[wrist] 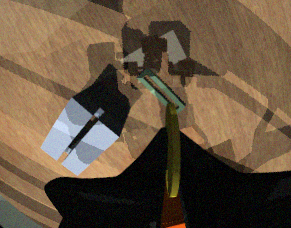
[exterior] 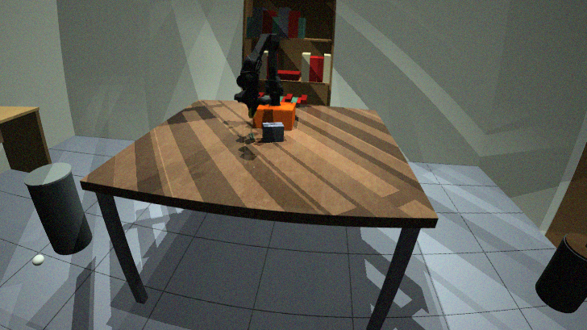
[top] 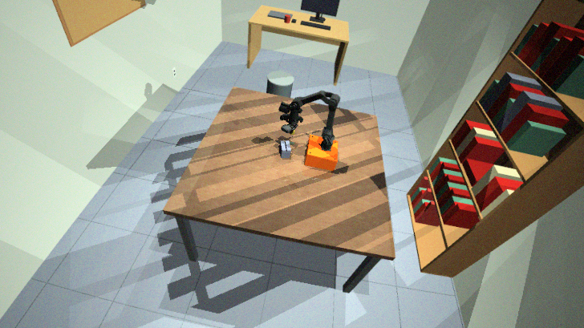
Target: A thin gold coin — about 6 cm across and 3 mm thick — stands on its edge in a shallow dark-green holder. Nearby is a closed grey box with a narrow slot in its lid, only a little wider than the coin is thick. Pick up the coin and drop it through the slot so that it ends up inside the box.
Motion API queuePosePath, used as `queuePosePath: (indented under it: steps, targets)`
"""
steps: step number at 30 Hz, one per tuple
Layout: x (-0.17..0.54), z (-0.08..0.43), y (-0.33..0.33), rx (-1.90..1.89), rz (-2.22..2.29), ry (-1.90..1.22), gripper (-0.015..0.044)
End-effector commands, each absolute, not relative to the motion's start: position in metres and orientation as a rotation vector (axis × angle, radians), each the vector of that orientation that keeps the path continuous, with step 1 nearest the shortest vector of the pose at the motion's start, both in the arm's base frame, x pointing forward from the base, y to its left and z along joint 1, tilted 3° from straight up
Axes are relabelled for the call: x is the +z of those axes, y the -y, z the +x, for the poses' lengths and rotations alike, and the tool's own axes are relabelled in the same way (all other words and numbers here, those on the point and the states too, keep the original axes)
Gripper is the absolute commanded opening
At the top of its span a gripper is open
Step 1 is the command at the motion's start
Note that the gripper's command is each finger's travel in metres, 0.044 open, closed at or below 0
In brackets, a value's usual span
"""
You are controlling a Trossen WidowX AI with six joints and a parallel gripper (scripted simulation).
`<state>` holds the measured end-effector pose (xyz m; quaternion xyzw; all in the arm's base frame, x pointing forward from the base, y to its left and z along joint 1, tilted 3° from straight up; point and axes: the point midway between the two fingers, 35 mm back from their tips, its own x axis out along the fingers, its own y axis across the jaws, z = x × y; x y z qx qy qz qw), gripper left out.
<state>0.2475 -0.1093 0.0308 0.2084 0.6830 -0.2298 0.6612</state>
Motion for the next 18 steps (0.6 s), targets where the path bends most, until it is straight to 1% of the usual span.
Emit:
queuePosePath:
  steps: [1,18]
  targets:
    - [0.0317,0.2472,0.1085,-0.63,0.582,-1.512,0.0]
    - [0.0321,0.2467,0.1074,-1.08,1.019,-1.323,0.0]
